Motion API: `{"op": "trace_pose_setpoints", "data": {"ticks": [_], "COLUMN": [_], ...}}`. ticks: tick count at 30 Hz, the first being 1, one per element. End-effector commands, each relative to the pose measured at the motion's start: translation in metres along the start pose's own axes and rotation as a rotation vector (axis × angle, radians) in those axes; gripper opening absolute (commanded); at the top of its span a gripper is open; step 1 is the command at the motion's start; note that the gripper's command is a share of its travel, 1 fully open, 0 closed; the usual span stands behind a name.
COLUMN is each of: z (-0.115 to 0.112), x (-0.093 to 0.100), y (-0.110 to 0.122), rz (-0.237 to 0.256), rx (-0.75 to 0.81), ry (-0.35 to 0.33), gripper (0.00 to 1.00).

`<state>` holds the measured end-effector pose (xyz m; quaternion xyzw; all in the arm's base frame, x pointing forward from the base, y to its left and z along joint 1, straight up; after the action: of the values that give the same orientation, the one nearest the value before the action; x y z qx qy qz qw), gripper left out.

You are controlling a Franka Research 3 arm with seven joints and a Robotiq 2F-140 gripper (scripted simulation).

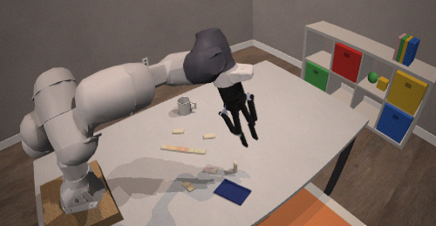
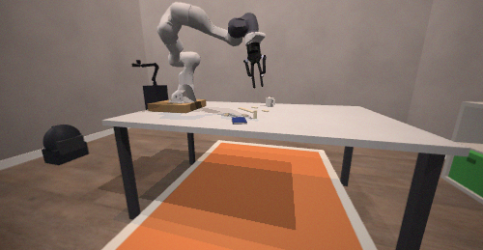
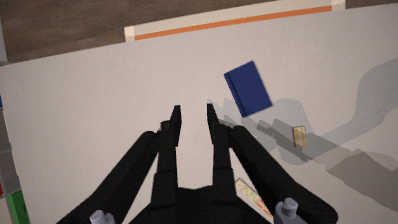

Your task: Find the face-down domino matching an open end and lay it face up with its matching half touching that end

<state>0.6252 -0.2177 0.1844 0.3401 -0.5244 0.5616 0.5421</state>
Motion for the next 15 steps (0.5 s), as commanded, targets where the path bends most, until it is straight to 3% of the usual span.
{"op": "trace_pose_setpoints", "data": {"ticks": [1,10,15], "z": [-0.01,-0.031,-0.035], "x": [-0.018,-0.051,-0.057], "y": [0.008,0.022,0.024], "rz": [-0.102,-0.184,-0.203], "rx": [0.236,0.375,0.43], "ry": [-0.109,-0.308,-0.353], "gripper": [0.33,0.33,0.33]}}
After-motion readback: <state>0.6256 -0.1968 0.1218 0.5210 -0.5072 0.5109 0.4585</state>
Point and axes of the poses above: the point where the finger pads meet when closed, its own x axis back along the fingers, its own y axis across the jaws, z = x × y, the point moved 2 cm from there along x, back along the fingers, and after that the axes turned 9 degrees about -x, right-handed, at the moved point
